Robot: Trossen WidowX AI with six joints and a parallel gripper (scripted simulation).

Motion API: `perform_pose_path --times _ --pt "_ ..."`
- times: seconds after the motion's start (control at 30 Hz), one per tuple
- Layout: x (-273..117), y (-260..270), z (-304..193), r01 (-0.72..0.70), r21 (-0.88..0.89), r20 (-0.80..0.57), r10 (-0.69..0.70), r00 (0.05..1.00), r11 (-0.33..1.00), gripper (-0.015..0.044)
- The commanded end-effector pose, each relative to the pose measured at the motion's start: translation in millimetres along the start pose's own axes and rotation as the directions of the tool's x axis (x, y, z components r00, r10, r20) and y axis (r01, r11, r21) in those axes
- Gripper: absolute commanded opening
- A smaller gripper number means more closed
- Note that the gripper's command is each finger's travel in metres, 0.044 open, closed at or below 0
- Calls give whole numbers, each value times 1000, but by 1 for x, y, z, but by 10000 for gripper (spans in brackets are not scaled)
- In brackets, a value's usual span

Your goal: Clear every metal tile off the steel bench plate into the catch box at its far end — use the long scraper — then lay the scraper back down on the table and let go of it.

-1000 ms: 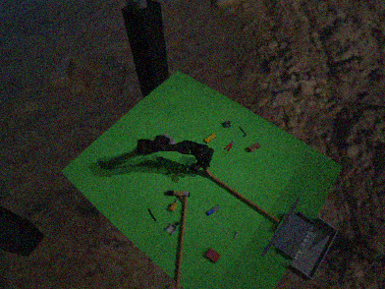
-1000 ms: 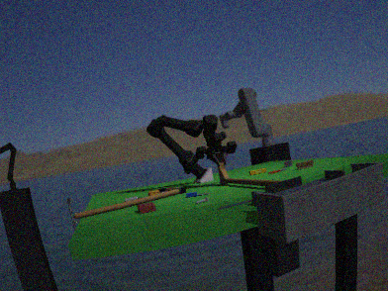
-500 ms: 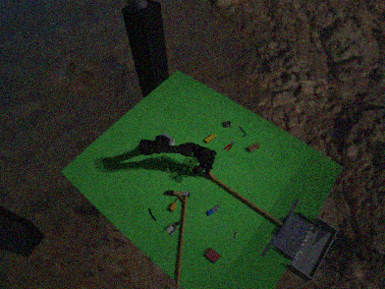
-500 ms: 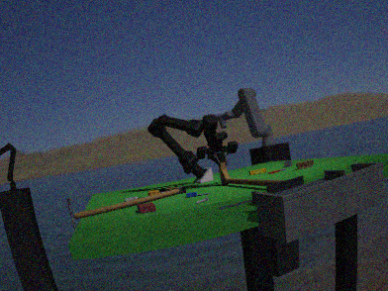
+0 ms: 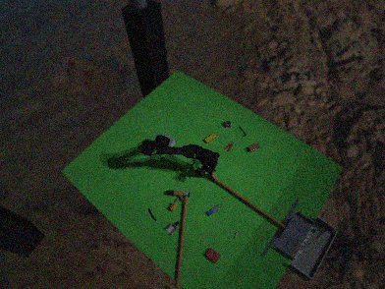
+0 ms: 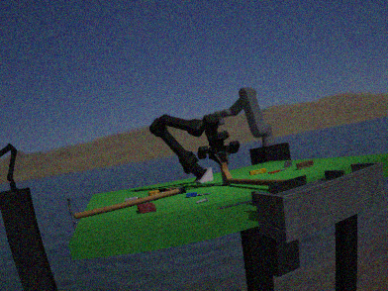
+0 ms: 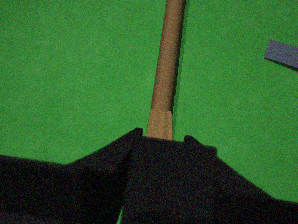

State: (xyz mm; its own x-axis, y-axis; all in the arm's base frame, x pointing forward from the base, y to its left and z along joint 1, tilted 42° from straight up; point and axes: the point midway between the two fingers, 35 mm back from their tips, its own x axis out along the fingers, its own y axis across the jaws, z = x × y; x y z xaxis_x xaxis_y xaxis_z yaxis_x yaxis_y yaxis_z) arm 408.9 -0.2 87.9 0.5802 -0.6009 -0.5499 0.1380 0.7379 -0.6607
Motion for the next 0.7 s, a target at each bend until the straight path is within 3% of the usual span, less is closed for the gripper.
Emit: perform_pose_path --times 0.0,0.67 --pt "5 -1 13 0 8 12 0 1000 1000 0" --pt "21 2 36 1 9 13 -1 1000 1000 0"
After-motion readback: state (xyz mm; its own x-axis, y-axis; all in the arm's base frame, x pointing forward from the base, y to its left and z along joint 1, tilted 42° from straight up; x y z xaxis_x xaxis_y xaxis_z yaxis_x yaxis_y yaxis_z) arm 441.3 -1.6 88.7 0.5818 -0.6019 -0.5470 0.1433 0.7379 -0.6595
